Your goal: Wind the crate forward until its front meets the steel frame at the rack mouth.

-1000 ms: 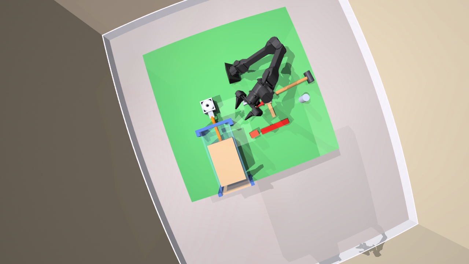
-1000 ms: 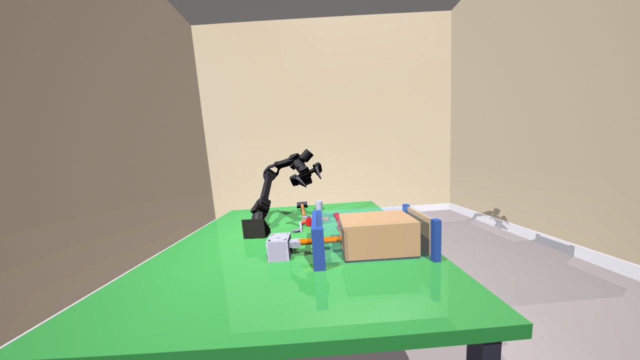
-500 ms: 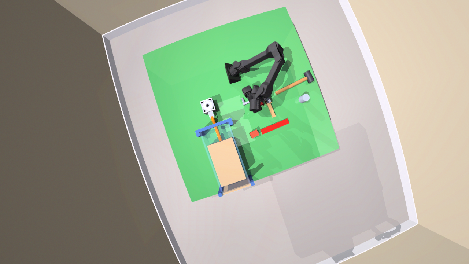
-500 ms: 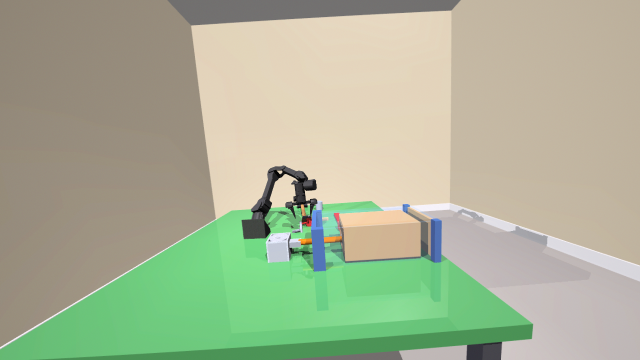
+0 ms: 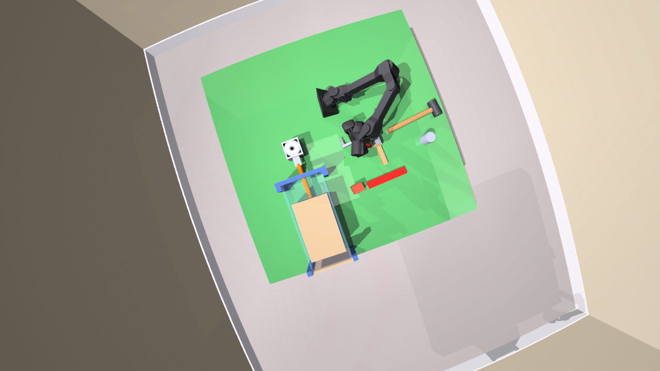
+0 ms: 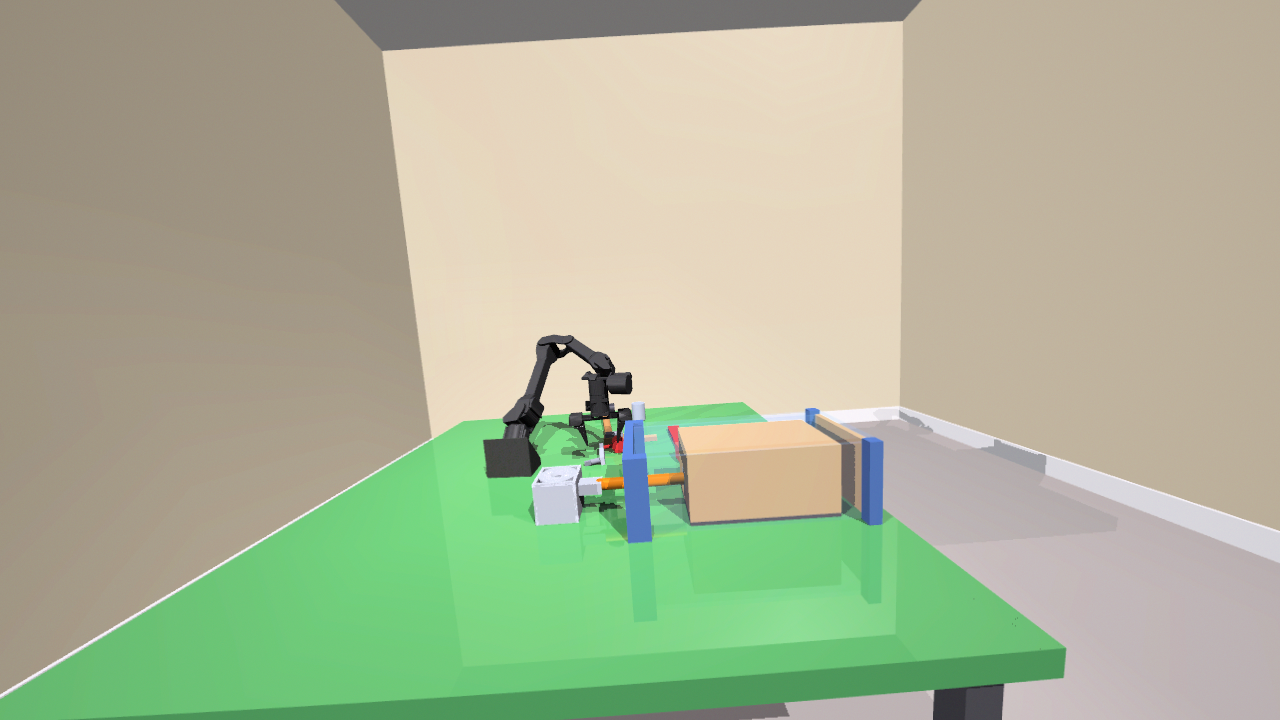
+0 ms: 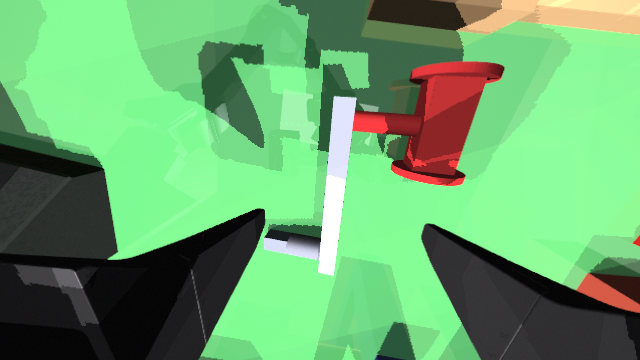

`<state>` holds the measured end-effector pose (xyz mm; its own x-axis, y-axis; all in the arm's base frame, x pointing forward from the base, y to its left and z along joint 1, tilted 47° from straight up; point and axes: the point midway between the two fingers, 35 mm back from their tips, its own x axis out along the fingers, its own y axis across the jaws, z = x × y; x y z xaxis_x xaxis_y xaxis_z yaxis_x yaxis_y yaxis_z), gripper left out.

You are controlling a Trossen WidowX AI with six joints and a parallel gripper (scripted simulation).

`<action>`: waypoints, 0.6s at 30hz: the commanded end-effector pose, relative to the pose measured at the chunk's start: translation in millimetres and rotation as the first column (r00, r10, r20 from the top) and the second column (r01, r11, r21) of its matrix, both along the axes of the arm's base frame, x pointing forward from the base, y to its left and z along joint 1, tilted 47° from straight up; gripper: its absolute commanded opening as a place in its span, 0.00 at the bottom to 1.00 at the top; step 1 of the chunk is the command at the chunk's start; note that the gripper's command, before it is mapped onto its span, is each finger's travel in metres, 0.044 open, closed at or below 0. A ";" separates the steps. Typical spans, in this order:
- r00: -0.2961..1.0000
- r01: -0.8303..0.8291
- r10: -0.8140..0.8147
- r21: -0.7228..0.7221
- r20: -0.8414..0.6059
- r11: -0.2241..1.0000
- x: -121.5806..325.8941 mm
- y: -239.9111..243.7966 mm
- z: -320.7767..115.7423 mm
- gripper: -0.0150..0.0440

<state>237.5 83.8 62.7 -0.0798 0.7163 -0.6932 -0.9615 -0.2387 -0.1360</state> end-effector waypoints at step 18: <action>1.000 0.003 -0.003 0.008 -0.005 1.000 -7.8 28.9 -23.4 1.00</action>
